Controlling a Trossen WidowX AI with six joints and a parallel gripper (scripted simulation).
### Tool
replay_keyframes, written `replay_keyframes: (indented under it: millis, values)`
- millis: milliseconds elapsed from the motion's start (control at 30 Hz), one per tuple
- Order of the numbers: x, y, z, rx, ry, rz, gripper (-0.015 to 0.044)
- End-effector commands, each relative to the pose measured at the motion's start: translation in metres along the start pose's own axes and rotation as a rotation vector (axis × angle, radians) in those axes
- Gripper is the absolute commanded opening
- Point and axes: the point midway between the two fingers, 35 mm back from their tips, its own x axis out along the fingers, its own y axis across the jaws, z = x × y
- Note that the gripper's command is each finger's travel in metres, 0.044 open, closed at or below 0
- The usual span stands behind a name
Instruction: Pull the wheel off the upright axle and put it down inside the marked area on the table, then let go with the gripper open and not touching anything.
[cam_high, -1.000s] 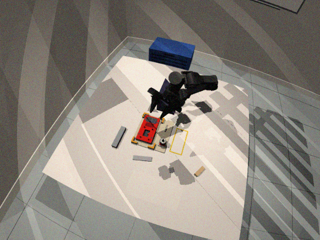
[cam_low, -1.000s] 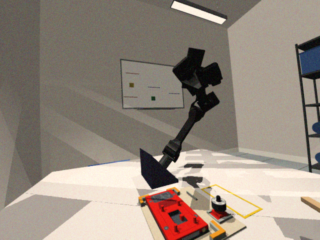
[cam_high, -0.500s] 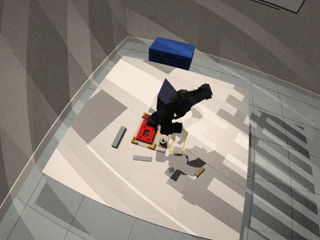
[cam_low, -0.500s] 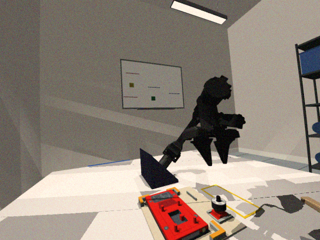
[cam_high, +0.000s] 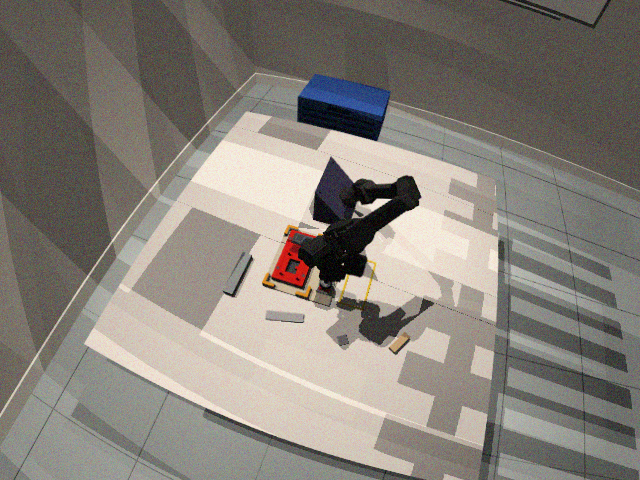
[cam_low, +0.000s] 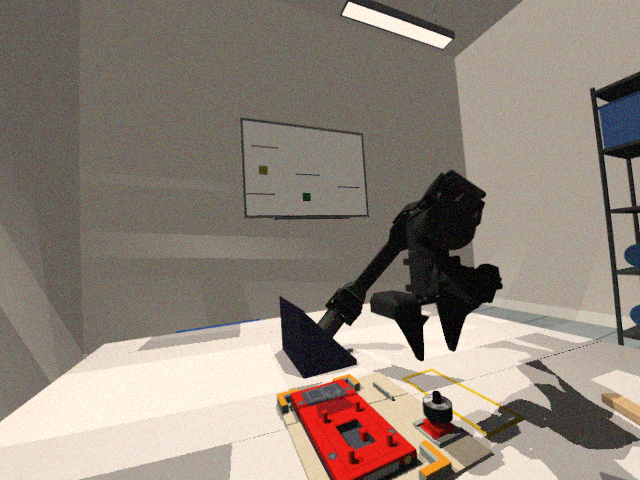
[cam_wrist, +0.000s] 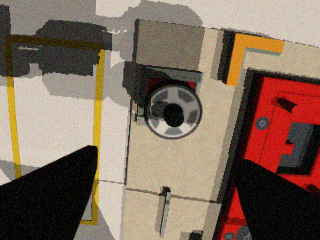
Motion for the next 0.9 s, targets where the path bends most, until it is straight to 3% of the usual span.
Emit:
replay_keyframes:
  millis: [0,233,700,867]
  values:
    - [0.003,-0.009,0.001,0.008,0.013,0.001,0.0300]
    - [0.008,-0.009,0.001,0.008,0.013,0.001,0.0300]
    - [0.074,-0.007,0.001,0.007,0.012,0.003,0.0300]
    - [0.077,-0.006,0.001,0.007,0.012,0.004,0.0300]
